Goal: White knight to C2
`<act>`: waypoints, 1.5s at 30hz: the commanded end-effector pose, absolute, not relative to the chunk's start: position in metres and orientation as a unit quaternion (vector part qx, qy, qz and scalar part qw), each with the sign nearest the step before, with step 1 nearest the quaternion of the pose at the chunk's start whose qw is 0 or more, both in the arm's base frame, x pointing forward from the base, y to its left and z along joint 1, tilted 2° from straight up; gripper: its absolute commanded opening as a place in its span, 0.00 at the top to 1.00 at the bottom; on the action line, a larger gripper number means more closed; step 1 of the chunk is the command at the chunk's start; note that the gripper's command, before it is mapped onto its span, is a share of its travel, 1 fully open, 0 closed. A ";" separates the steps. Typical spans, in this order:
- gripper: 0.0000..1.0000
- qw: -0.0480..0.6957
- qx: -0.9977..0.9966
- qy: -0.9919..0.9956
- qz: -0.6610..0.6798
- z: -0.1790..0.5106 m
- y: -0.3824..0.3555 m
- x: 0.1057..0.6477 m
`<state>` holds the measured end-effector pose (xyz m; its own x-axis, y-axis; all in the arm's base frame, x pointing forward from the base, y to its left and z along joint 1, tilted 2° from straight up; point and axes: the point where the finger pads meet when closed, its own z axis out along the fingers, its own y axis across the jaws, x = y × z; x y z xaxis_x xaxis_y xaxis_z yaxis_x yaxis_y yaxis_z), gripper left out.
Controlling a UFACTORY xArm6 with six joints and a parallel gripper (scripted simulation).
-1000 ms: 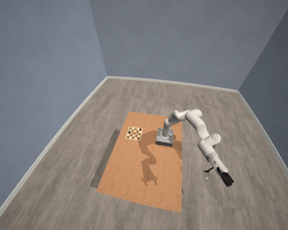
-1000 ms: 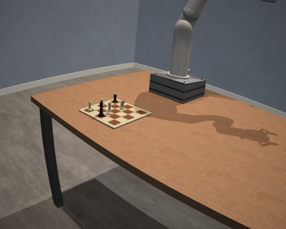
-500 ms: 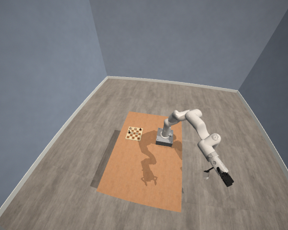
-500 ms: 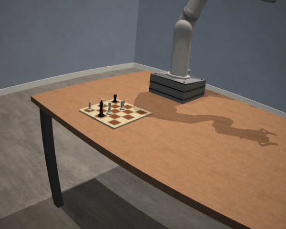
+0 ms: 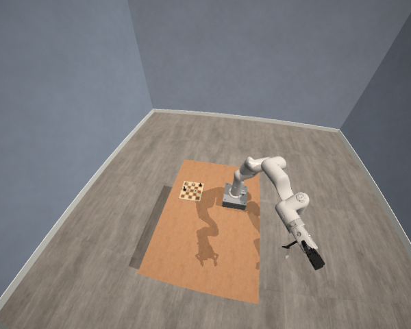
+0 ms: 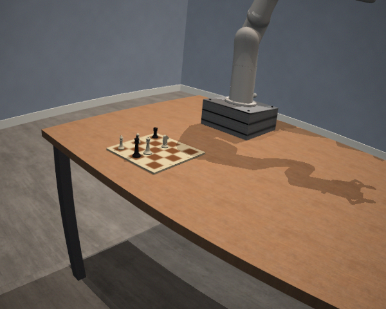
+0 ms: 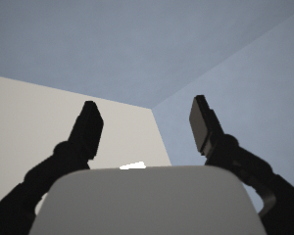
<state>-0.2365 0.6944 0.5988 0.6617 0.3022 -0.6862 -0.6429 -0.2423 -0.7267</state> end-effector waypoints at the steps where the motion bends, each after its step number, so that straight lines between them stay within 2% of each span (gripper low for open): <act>1: 0.00 0.615 -0.684 0.114 0.375 0.604 0.701 -0.214; 5: 0.00 0.640 -0.692 0.087 0.323 0.605 0.713 -0.154; 8: 0.00 0.646 -0.695 0.078 0.306 0.605 0.716 -0.135; 10: 0.00 0.656 -0.703 0.060 0.268 0.603 0.720 -0.094; 15: 0.00 0.663 -0.713 0.040 0.225 0.599 0.720 -0.048; 16: 0.00 0.664 -0.719 0.029 0.201 0.596 0.719 -0.023; 18: 0.00 0.664 -0.719 0.029 0.201 0.596 0.719 -0.023; 21: 0.00 0.661 -0.735 0.006 0.151 0.587 0.714 0.030; 22: 0.00 0.661 -0.735 0.006 0.151 0.587 0.714 0.030; 23: 0.00 0.656 -0.744 -0.005 0.124 0.581 0.708 0.059; 25: 0.00 0.656 -0.744 -0.005 0.124 0.581 0.708 0.059; 28: 0.00 0.639 -0.766 -0.028 0.070 0.565 0.692 0.118; 30: 0.00 0.639 -0.766 -0.028 0.070 0.565 0.692 0.118; 31: 0.00 0.626 -0.778 -0.039 0.043 0.555 0.681 0.148; 35: 0.00 0.626 -0.778 -0.039 0.043 0.555 0.681 0.148; 38: 0.00 0.591 -0.805 -0.059 -0.010 0.532 0.651 0.210; 40: 0.00 0.591 -0.805 -0.059 -0.010 0.531 0.651 0.211; 41: 0.00 0.568 -0.819 -0.067 -0.034 0.518 0.633 0.239; 43: 0.00 0.568 -0.819 -0.067 -0.034 0.517 0.631 0.242; 44: 0.00 0.542 -0.835 -0.075 -0.057 0.503 0.610 0.270; 45: 0.00 0.542 -0.835 -0.075 -0.057 0.502 0.609 0.273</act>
<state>0.2341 0.6395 0.5179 0.9909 0.0685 0.1159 0.1322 -0.3332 -0.9335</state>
